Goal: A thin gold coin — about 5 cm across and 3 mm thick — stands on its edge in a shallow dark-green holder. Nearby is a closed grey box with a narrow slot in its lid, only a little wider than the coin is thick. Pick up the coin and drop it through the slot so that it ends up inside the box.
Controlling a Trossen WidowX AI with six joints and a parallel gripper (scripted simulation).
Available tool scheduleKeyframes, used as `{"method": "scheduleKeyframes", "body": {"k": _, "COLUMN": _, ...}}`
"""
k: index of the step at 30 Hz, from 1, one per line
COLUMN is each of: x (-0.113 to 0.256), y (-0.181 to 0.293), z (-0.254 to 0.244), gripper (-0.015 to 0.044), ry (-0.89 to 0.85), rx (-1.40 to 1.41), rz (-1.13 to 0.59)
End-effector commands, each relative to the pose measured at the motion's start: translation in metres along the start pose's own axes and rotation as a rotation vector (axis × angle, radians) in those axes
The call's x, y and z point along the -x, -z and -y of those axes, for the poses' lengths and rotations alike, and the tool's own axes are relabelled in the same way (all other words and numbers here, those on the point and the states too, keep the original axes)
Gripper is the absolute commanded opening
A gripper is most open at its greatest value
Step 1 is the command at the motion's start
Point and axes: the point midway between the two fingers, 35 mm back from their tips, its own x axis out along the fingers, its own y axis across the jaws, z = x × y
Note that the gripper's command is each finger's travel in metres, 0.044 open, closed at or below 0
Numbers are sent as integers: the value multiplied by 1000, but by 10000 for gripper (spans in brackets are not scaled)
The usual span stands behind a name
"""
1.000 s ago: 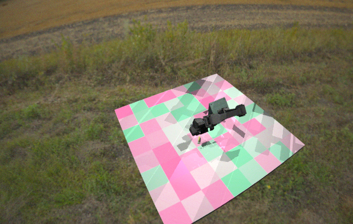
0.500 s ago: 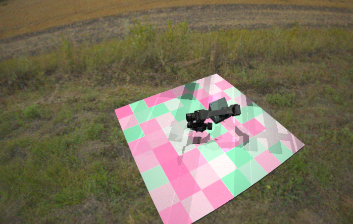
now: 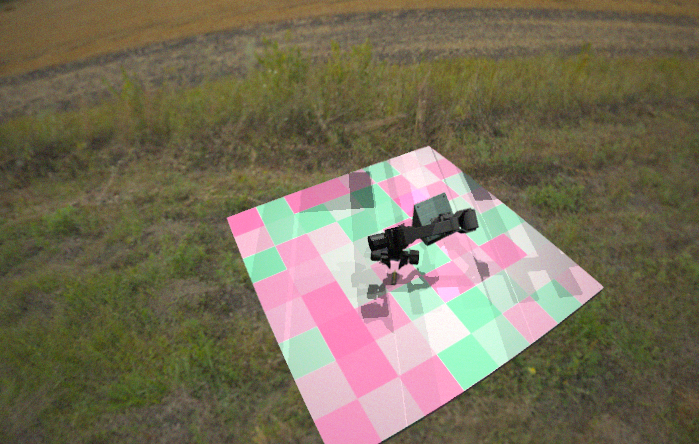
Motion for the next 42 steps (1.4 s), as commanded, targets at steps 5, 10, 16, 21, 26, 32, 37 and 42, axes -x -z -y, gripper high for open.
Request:
{"method": "scheduleKeyframes", "body": {"k": 5, "x": -12, "y": 0, "z": 0, "gripper": 161, "ry": 0, "rx": -7, "rz": -4}}
{"method": "scheduleKeyframes", "body": {"k": 10, "x": -20, "y": 0, "z": 0, "gripper": 161, "ry": 0, "rx": -7, "rz": -4}}
{"method": "scheduleKeyframes", "body": {"k": 16, "x": -30, "y": 0, "z": 0, "gripper": 161, "ry": 0, "rx": -7, "rz": -4}}
{"method": "scheduleKeyframes", "body": {"k": 21, "x": -38, "y": 0, "z": 0, "gripper": 161, "ry": 0, "rx": -7, "rz": -5}}
{"method": "scheduleKeyframes", "body": {"k": 26, "x": -46, "y": 0, "z": 1, "gripper": 161, "ry": 1, "rx": -7, "rz": -5}}
{"method": "scheduleKeyframes", "body": {"k": 32, "x": -55, "y": 0, "z": 2, "gripper": 161, "ry": 1, "rx": -7, "rz": -6}}
{"method": "scheduleKeyframes", "body": {"k": 37, "x": -59, "y": 0, "z": 2, "gripper": 134, "ry": 2, "rx": -7, "rz": -7}}
{"method": "scheduleKeyframes", "body": {"k": 42, "x": -59, "y": 0, "z": 2, "gripper": 3, "ry": 2, "rx": -7, "rz": -7}}
